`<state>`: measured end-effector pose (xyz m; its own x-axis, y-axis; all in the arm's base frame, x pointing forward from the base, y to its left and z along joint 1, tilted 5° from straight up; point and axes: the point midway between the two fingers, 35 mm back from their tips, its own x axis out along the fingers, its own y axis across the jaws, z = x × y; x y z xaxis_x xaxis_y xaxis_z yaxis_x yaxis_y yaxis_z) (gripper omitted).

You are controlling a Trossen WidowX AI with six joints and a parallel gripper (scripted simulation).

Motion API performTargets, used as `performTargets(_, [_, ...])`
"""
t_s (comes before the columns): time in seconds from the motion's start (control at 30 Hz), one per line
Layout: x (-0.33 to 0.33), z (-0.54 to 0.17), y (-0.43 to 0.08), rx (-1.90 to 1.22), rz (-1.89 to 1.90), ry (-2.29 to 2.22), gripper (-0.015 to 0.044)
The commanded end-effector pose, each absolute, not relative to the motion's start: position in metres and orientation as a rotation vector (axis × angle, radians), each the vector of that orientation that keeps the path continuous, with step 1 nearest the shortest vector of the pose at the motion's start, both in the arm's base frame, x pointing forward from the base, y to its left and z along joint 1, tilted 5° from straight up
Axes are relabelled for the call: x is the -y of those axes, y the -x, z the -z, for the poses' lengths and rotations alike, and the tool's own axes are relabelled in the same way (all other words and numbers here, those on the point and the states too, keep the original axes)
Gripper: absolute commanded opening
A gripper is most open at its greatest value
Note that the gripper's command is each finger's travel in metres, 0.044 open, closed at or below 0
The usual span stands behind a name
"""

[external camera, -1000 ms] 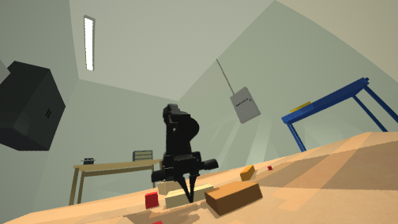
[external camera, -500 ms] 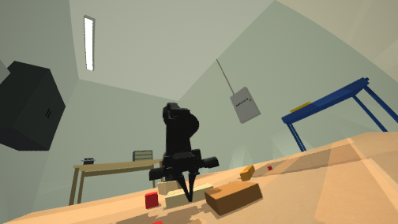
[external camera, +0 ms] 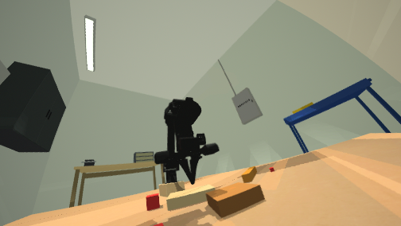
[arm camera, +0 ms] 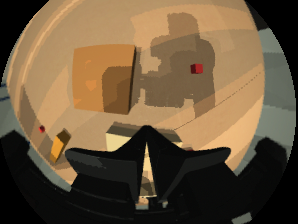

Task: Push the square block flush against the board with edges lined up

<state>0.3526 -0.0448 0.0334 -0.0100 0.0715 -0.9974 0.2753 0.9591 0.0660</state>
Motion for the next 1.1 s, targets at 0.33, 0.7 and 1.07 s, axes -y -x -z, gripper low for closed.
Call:
performTargets(0.33, [-0.008,-0.041,-0.334,-1.562,-0.21,0.092,0.0])
performTargets(0.7, [-0.045,-0.044,-0.312,-1.508,-0.506,0.383,0.0])
performTargets(1.07, [-0.077,-0.045,-0.287,-1.411,-0.797,0.671,0.0])
